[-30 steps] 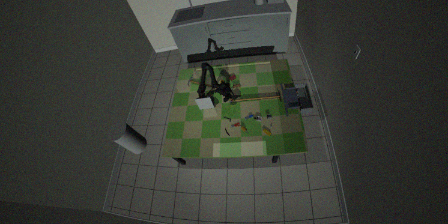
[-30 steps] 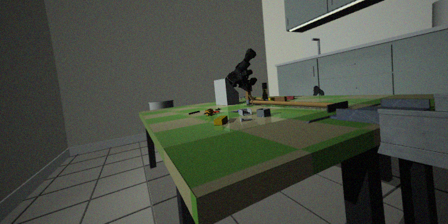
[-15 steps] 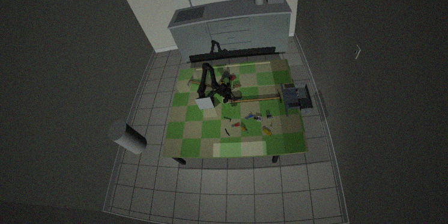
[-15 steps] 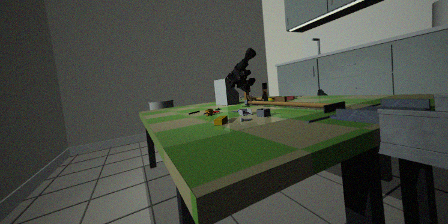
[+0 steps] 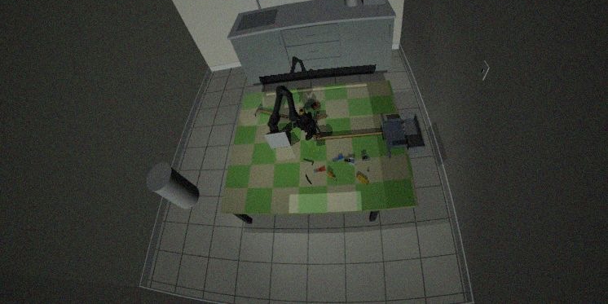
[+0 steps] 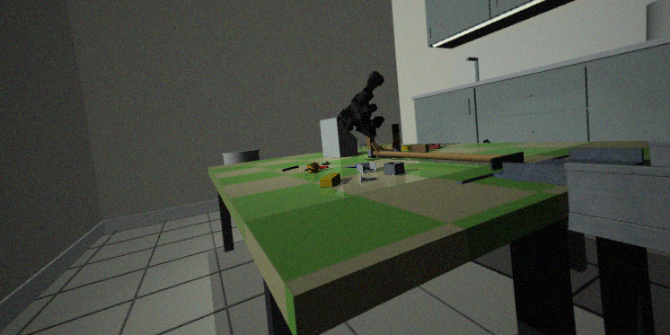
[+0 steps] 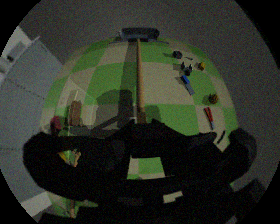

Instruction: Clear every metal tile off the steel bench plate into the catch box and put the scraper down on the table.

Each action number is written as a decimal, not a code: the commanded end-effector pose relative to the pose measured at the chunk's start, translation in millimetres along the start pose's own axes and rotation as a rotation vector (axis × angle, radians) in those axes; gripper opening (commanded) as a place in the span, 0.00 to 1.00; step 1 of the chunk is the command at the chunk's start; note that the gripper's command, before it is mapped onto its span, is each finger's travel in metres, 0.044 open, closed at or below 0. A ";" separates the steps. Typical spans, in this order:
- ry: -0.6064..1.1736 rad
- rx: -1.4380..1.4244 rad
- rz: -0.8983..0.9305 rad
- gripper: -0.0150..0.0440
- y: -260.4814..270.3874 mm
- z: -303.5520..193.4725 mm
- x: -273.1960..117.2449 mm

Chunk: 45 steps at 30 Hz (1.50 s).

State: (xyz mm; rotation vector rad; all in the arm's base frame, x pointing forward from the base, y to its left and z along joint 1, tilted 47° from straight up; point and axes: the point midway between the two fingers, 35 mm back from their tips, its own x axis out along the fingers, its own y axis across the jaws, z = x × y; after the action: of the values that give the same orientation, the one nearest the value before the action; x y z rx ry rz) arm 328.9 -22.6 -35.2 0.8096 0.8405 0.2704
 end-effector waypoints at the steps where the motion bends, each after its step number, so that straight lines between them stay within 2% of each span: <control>1: -0.006 0.005 -0.007 0.25 -3.4 6.8 4.1; 45: -0.017 0.006 -0.009 0.25 -1.0 60.3 48.3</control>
State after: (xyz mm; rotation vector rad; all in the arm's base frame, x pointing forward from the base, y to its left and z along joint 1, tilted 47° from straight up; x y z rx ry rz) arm 400.3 -27.7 -38.6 0.8129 0.8333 0.2616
